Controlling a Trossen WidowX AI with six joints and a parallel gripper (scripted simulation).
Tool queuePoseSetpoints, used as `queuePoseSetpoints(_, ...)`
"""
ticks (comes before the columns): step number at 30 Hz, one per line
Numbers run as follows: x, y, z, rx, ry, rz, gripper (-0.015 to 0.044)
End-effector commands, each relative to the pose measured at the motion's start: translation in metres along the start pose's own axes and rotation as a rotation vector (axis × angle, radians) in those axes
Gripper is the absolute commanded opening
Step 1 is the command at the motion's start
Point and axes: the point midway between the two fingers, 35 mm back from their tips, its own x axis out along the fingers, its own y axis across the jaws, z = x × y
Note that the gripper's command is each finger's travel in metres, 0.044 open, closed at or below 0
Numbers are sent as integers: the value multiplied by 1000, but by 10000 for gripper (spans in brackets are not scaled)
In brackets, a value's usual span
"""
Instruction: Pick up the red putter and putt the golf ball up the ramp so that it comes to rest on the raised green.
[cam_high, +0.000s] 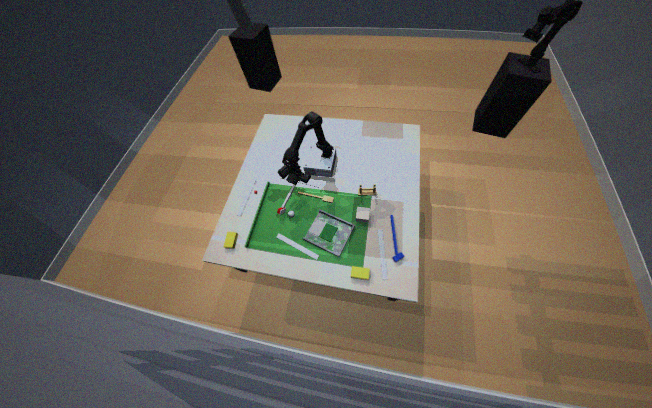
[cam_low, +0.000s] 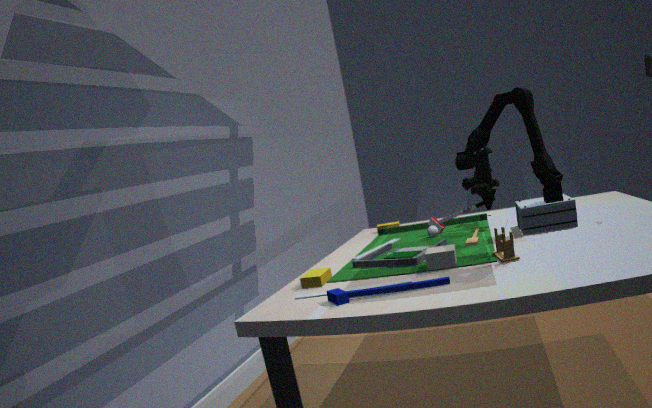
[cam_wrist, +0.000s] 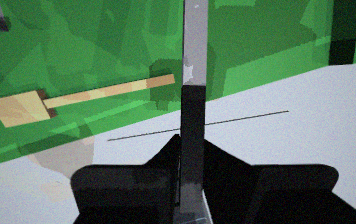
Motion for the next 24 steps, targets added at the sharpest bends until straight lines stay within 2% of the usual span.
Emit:
queuePoseSetpoints(1,0,45,3,-19,-4,4,0)
queuePoseSetpoints(7,-1,111,-7,-23,-7,8,0)
queuePoseSetpoints(12,-7,113,-6,-23,-7,8,0)
queuePoseSetpoints(21,-57,112,-7,-23,-7,8,0)
queuePoseSetpoints(24,-62,112,-7,-23,-7,8,0)
